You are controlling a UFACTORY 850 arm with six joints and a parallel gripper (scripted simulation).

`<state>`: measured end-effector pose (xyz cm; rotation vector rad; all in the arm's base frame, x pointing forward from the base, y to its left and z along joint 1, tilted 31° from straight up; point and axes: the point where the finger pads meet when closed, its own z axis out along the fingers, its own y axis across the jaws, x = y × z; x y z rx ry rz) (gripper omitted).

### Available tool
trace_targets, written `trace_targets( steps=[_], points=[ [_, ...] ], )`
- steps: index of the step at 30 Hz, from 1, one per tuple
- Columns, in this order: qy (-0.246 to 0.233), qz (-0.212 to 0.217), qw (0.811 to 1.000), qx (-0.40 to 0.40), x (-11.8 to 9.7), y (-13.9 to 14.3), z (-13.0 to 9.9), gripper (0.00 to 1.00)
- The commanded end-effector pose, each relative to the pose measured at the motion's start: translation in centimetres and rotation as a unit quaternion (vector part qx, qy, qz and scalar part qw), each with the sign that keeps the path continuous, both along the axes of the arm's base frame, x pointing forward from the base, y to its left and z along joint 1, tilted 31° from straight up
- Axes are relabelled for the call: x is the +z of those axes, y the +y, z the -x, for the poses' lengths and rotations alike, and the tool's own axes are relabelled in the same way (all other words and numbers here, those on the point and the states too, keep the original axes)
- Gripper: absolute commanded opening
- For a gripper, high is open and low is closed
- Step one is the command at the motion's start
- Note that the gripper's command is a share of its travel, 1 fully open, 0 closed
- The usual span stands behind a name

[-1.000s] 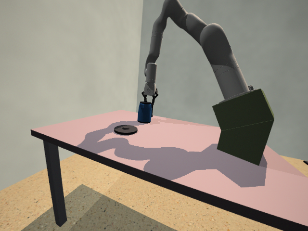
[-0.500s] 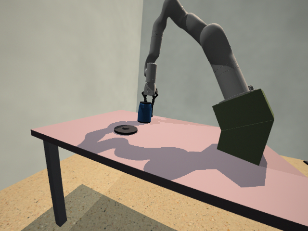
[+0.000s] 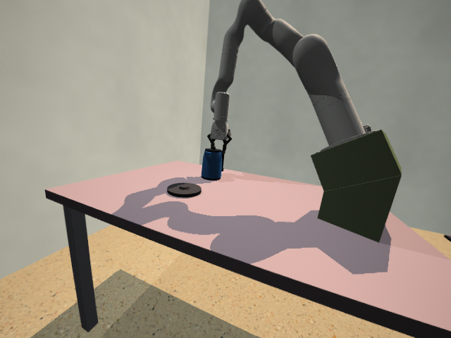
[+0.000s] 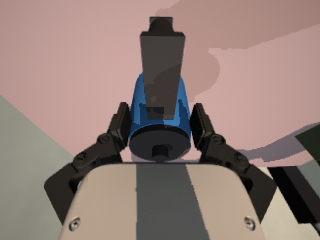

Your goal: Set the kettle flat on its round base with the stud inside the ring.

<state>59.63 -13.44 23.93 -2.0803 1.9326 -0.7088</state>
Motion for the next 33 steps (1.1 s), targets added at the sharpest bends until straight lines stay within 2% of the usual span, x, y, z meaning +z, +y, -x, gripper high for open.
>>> trace_targets(
  steps=[1,21,33],
  points=[
    [-0.001,0.0,1.0,0.0,0.1,0.0,0.0,0.81],
    [-0.001,0.0,1.0,0.0,0.0,0.0,-0.1,0.81],
    [-0.001,0.0,1.0,0.0,-1.3,-0.3,-0.8,0.81]
  ],
)
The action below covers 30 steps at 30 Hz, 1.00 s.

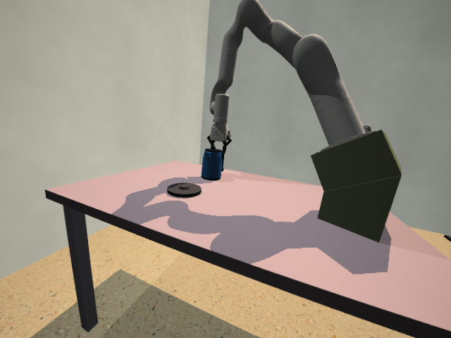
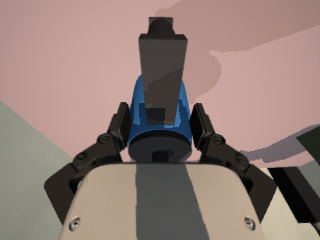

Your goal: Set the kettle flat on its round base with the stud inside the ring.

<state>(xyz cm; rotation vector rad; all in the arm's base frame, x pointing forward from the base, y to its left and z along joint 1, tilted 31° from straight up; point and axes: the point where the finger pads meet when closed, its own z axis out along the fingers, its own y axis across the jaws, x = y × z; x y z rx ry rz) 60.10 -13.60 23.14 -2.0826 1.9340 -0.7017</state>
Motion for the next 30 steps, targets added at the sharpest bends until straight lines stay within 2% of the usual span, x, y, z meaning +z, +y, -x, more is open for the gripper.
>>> trace_targets(
  steps=[1,11,30],
  points=[
    [-0.003,0.002,1.0,0.0,-0.7,-0.1,-0.4,0.81],
    [-0.003,0.002,1.0,0.0,-1.9,-0.4,-1.1,0.81],
    [-0.003,0.002,1.0,0.0,-1.9,-0.4,-1.2,0.81]
  ],
)
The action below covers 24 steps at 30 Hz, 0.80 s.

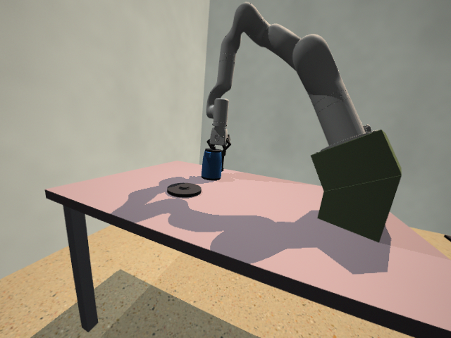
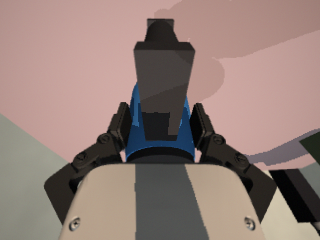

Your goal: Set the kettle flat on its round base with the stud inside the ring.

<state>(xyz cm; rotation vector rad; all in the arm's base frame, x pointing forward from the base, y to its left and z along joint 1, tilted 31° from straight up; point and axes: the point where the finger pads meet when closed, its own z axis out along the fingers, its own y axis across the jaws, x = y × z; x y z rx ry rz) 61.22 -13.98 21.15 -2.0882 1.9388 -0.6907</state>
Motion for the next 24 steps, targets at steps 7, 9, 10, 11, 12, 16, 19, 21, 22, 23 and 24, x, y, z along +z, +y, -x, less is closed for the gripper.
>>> trace_targets(
  steps=[7,9,10,11,12,16,19,21,22,23,24],
  points=[
    [-0.008,0.003,1.0,0.0,0.06,0.0,-0.04,0.81],
    [-0.008,0.003,1.0,0.0,0.06,0.0,-0.04,0.81],
    [-0.008,0.003,1.0,0.0,0.06,0.0,-0.04,0.81],
    [-0.008,0.003,1.0,0.0,0.06,0.0,-0.04,0.81],
    [-0.008,0.003,1.0,0.0,0.06,0.0,-0.04,0.81],
    [-0.008,0.003,1.0,0.0,0.06,0.0,-0.04,0.81],
    [-0.008,0.003,1.0,0.0,0.06,0.0,-0.04,0.81],
    [-0.008,0.003,1.0,0.0,0.06,0.0,-0.04,0.81],
    [-0.008,0.003,1.0,0.0,0.06,0.0,-0.04,0.0],
    [-0.008,0.003,1.0,0.0,0.06,0.0,-0.04,0.0],
    [-0.008,0.003,1.0,0.0,0.06,0.0,-0.04,0.0]
  ],
)
